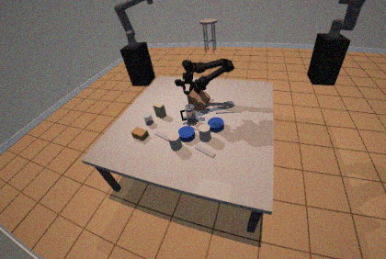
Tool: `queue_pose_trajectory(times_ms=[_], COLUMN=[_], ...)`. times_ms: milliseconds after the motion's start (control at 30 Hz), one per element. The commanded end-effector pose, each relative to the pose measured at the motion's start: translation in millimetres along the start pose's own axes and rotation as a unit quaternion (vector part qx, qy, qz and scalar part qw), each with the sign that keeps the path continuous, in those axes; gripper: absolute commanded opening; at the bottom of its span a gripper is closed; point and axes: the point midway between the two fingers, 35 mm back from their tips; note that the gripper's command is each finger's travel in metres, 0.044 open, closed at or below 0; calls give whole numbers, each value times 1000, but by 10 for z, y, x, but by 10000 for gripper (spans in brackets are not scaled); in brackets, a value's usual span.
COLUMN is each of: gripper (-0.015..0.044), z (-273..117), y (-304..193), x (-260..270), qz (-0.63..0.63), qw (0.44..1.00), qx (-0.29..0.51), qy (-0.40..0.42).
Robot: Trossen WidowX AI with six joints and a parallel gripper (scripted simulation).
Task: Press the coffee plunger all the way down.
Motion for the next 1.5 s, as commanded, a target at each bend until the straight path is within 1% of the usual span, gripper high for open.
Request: queue_pose_trajectory(times_ms=[0, 1467], gripper=[130, 130], z=[78, 534], y=[-153, -716], x=[-6, 75], qz=[8, 9], qw=[1000, 1000], qx=[14, 10], qy=[-3, -3])
Point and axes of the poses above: the point midway between the two fingers, 35 mm back from their tips, its own z axis out along the fingers, its own x axis across the jaws, y = z × x, and after that the axes turned 14 degrees about -z, right-handed
